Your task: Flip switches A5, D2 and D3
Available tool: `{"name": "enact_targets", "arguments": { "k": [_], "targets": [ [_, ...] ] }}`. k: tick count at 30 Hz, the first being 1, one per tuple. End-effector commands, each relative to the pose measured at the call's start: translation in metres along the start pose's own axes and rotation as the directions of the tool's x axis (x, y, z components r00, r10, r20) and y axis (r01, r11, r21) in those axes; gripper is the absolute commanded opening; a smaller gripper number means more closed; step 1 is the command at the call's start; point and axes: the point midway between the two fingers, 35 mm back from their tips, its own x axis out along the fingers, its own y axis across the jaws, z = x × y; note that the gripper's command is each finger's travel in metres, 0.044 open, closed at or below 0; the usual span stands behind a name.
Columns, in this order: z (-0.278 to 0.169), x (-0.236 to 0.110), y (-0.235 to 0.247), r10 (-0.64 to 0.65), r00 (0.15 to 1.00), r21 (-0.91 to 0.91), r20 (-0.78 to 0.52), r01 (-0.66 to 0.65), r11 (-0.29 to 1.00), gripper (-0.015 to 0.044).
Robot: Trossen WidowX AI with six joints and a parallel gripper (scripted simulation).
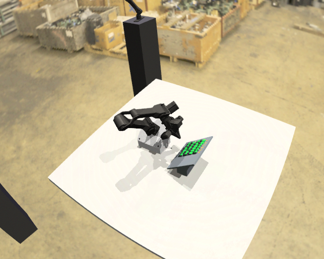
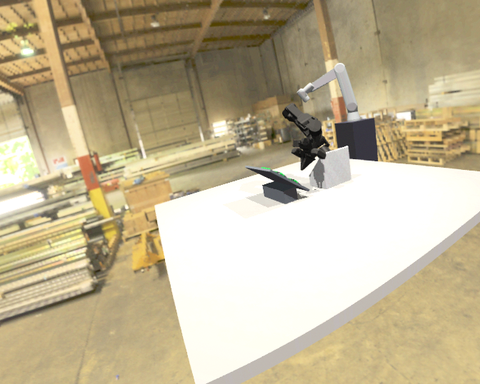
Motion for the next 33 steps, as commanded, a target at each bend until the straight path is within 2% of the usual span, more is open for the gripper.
{"name": "enact_targets", "arguments": {
  "k": [1,8,15,33],
  "targets": [
    [0.002,-0.005,-0.006,-0.007,1.0,0.007,0.008,0.007,1.0,0.0],
    [0.002,-0.004,-0.023,-0.007,1.0,0.005,0.008,0.007,1.0,0.0],
    [0.002,0.03,-0.024,-0.009,0.999,0.005,0.034,0.009,1.0,0.0],
    [0.002,0.044,-0.025,-0.013,0.999,0.005,0.037,0.013,1.0,0.0]
  ]
}}
